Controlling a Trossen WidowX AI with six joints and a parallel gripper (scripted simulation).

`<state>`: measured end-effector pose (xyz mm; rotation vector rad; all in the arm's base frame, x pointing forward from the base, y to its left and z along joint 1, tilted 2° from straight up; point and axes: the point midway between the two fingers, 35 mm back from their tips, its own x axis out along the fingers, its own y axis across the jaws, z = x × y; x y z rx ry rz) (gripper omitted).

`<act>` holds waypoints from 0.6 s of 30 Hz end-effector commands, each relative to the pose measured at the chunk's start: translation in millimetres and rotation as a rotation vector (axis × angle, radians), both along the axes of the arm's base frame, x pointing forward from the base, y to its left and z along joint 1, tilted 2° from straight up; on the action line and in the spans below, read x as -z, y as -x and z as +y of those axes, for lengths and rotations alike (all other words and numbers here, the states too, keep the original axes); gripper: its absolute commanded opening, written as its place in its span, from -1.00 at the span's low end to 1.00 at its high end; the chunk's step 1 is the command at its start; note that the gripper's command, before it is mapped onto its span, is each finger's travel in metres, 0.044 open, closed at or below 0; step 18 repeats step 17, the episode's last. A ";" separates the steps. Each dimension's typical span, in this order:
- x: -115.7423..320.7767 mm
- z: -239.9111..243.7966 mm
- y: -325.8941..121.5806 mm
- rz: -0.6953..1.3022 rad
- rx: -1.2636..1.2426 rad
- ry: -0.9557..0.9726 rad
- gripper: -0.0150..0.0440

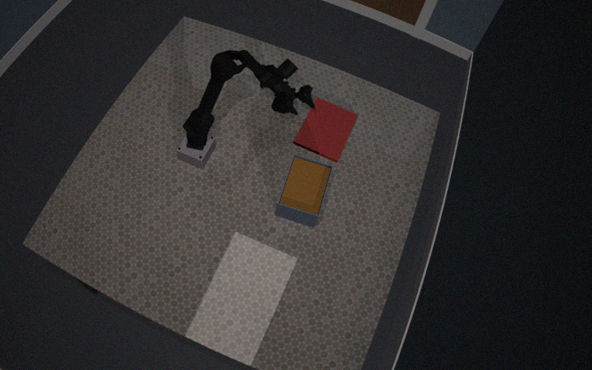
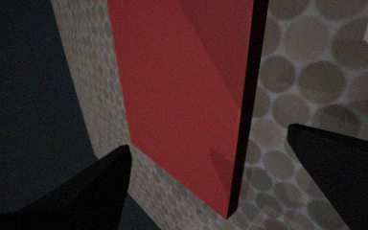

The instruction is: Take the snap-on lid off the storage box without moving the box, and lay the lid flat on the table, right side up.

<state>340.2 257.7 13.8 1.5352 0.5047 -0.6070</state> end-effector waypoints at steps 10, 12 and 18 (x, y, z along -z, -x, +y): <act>-0.1 -0.2 27.9 0.001 0.005 0.002 1.00; -0.1 0.2 32.0 0.002 0.005 0.002 1.00; 0.1 1.0 42.1 0.003 0.005 0.002 1.00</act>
